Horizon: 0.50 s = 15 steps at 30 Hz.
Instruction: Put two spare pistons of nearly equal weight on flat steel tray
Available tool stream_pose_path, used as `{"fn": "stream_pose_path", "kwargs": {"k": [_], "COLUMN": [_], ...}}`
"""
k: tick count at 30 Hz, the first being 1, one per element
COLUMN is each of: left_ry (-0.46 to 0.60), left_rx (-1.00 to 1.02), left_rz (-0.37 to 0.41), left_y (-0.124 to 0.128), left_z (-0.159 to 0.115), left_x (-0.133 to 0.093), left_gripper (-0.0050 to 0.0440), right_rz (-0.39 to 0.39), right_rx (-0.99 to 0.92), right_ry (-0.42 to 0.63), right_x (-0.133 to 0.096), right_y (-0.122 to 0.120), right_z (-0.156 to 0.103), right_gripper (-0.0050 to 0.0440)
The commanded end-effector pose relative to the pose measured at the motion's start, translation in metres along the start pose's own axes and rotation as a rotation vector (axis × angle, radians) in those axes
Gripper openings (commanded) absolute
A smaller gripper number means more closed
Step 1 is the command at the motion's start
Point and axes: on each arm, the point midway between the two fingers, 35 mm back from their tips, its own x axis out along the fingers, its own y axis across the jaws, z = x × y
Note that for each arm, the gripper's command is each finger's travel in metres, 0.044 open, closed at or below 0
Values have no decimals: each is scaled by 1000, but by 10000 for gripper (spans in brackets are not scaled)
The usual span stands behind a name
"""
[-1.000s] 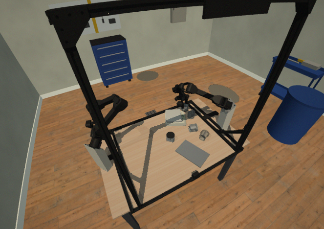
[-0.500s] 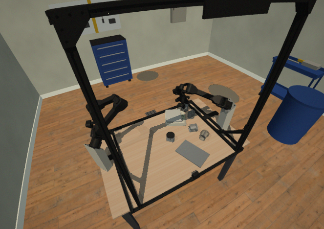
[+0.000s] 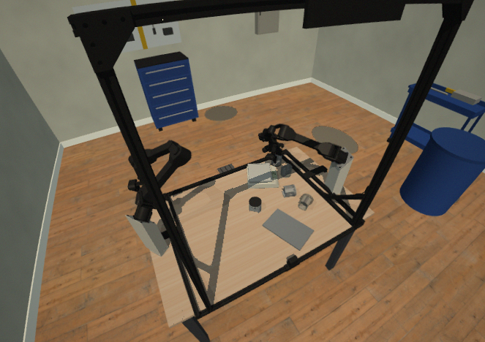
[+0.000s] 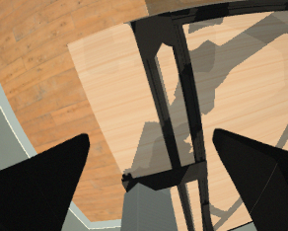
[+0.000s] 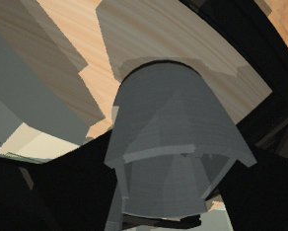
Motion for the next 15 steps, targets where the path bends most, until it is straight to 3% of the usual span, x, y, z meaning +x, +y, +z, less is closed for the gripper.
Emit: {"fn": "stream_pose_path", "kwargs": {"k": [1,15], "left_ry": [-1,-1], "left_rx": [1,1], "left_rz": [-3,-3], "left_y": [0,0], "left_z": [0,0], "left_x": [0,0], "left_gripper": [440,440], "right_rz": [-2,-2], "right_rx": [10,10], "right_ry": [8,8], "right_x": [4,-6], "right_y": [-2,-2], "right_z": [-2,-5], "right_gripper": [158,158]}}
